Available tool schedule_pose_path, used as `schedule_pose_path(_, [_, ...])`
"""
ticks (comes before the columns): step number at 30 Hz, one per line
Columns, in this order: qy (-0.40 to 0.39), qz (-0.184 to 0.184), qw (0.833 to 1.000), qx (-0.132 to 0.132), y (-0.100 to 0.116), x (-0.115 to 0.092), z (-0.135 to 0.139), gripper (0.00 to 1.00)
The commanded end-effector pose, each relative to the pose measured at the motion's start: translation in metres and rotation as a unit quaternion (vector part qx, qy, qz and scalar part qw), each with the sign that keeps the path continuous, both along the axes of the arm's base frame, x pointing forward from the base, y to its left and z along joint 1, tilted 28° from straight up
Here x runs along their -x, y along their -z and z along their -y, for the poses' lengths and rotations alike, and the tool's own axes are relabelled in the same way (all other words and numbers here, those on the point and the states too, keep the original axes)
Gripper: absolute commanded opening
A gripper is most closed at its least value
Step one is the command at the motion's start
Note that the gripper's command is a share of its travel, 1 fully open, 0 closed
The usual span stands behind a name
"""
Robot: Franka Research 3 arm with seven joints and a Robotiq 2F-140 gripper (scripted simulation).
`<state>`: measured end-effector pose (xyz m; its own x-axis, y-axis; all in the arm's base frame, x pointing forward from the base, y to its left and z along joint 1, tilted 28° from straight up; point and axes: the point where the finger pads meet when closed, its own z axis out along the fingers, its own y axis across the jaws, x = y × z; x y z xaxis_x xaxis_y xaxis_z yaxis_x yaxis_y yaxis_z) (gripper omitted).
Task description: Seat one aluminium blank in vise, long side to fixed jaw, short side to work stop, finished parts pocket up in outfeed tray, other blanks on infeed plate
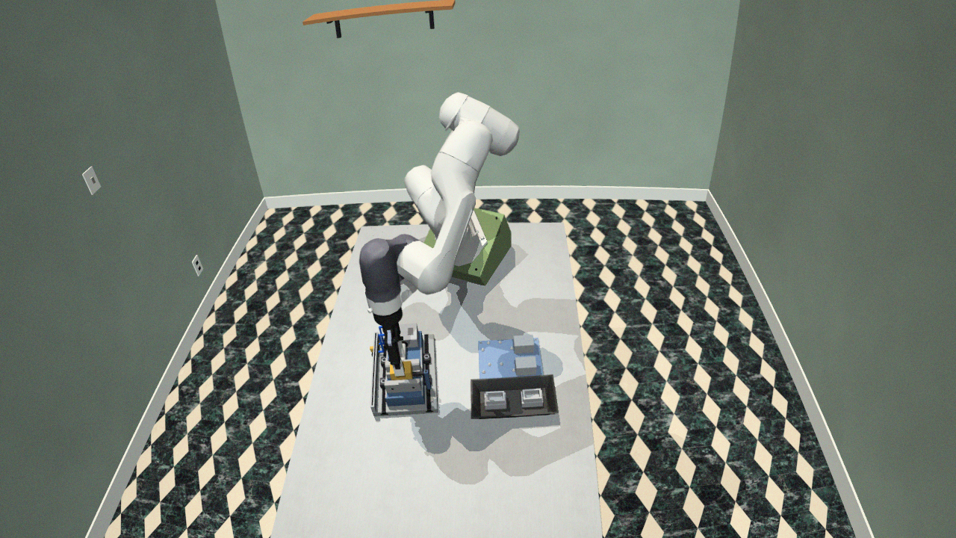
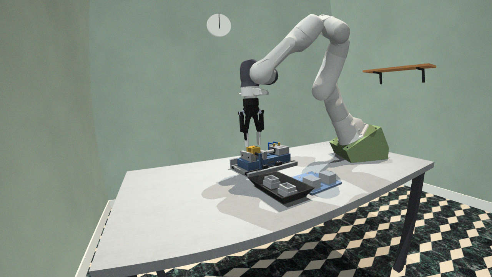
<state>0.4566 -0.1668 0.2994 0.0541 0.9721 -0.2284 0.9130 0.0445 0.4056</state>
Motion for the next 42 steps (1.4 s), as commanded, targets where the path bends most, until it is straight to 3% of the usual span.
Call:
schedule_pose_path(1, [-0.002, 0.000, 1.000, 0.001, 0.0007, -0.0002, 0.0005, 0.40])
schedule_pose_path(42, [-0.002, 0.000, 1.000, 0.001, 0.0078, -0.0034, 0.0024, 0.40])
